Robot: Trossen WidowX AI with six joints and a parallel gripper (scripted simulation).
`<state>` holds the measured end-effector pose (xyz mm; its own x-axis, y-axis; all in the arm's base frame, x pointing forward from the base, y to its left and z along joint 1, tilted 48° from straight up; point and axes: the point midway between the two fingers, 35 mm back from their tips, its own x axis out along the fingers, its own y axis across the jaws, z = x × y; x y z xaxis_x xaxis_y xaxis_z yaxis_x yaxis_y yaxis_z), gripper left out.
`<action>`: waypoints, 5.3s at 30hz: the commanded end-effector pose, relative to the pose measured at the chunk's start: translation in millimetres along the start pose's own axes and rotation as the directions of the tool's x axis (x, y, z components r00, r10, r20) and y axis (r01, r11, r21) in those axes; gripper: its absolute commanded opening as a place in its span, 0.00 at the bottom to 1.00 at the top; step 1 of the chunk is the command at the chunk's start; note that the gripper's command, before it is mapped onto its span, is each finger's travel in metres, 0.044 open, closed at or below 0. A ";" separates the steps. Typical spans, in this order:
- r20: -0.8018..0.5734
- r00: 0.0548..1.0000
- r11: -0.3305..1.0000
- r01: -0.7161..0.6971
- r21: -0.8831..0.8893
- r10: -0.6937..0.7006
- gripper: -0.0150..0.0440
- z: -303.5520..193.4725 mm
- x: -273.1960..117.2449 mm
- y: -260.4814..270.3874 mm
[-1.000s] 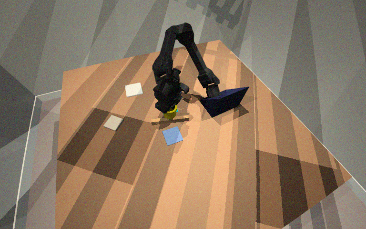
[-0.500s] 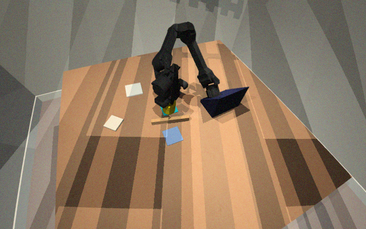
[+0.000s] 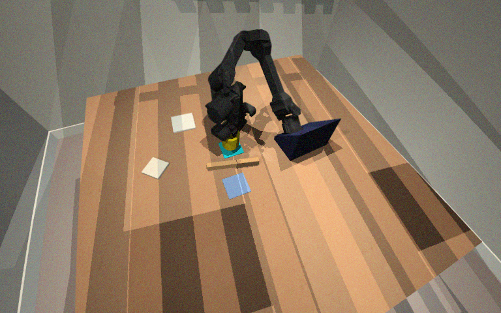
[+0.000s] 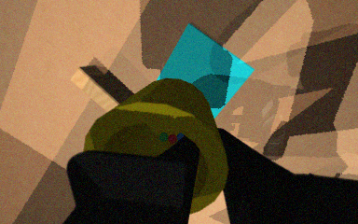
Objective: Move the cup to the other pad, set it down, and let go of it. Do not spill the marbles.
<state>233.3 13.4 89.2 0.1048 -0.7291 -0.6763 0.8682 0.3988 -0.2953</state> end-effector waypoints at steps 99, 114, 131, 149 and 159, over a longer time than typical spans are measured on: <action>0.001 1.000 1.000 0.001 -0.004 -0.001 0.50 20.4 36.5 -21.0; 0.002 1.000 1.000 0.002 -0.007 -0.002 0.50 19.5 18.7 -20.9; 0.006 1.000 1.000 0.005 -0.010 -0.005 0.50 18.3 -0.6 -23.7; 0.008 1.000 0.999 -0.001 -0.033 0.001 1.00 17.7 -14.8 -23.9; 0.008 1.000 0.998 -0.023 -0.064 0.024 1.00 17.0 -53.0 -24.9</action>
<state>215.5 21.5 134.1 0.1200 -0.7314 -0.6713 0.8355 0.4397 -0.3297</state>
